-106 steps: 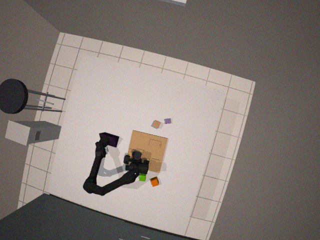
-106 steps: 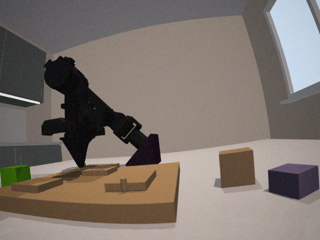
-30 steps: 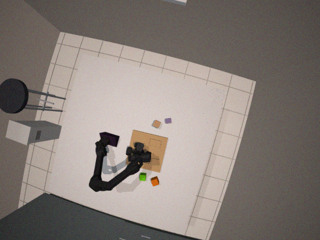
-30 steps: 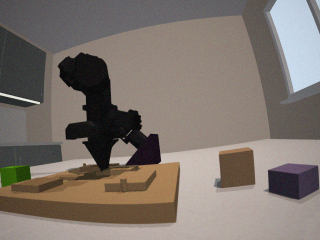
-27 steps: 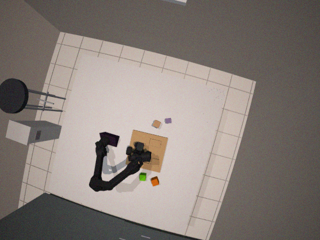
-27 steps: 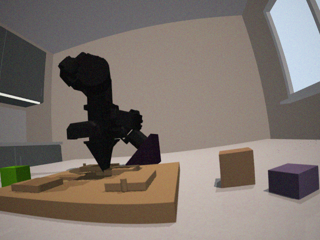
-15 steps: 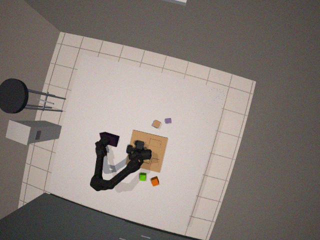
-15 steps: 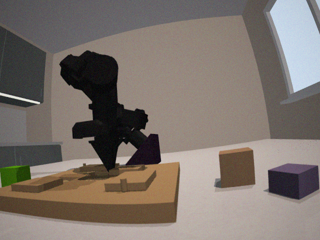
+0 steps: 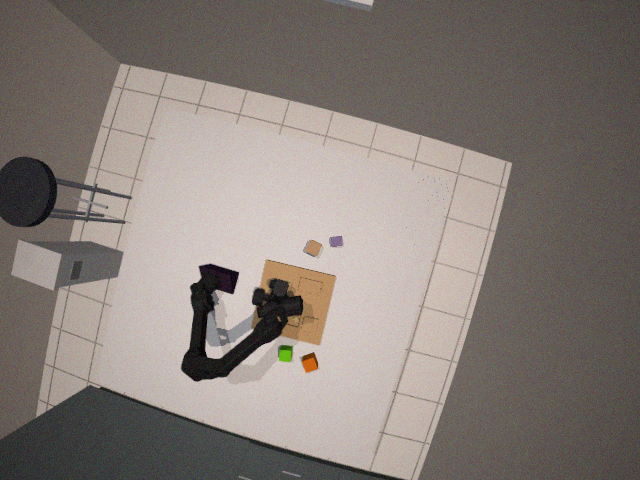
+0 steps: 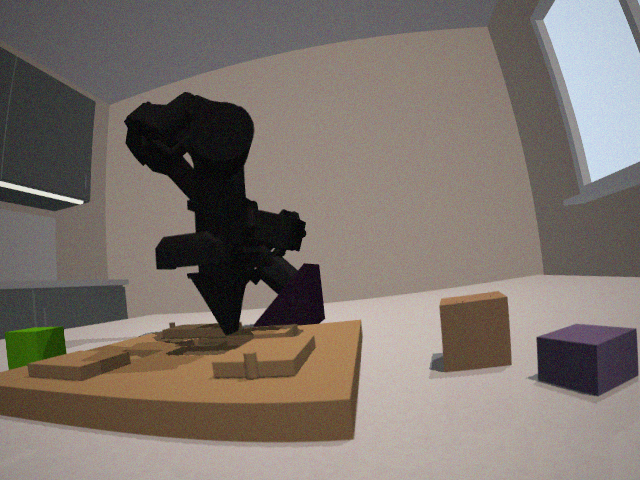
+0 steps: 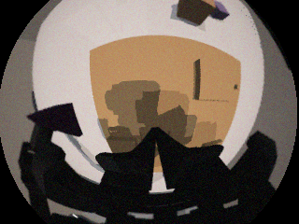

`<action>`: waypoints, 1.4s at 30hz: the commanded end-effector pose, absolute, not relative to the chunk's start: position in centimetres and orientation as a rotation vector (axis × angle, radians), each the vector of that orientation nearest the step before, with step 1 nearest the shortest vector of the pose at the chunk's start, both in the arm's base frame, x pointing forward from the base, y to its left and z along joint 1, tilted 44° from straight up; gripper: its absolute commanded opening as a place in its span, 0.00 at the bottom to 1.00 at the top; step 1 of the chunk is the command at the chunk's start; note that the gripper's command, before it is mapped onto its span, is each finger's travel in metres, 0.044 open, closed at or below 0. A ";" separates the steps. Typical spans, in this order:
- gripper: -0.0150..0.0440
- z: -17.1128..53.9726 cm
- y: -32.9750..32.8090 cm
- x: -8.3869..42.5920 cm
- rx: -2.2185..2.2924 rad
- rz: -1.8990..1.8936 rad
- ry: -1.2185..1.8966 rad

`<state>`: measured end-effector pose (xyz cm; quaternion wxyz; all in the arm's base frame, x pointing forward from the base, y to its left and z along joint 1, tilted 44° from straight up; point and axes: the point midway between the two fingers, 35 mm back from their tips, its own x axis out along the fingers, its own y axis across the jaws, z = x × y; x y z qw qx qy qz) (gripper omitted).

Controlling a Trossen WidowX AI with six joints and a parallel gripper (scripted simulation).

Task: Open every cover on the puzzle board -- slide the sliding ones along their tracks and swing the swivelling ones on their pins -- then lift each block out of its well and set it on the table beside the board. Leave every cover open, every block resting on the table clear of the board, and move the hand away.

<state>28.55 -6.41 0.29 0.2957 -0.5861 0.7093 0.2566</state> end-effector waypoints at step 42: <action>0.25 4.3 -3.1 26.3 -0.885 -0.259 1.769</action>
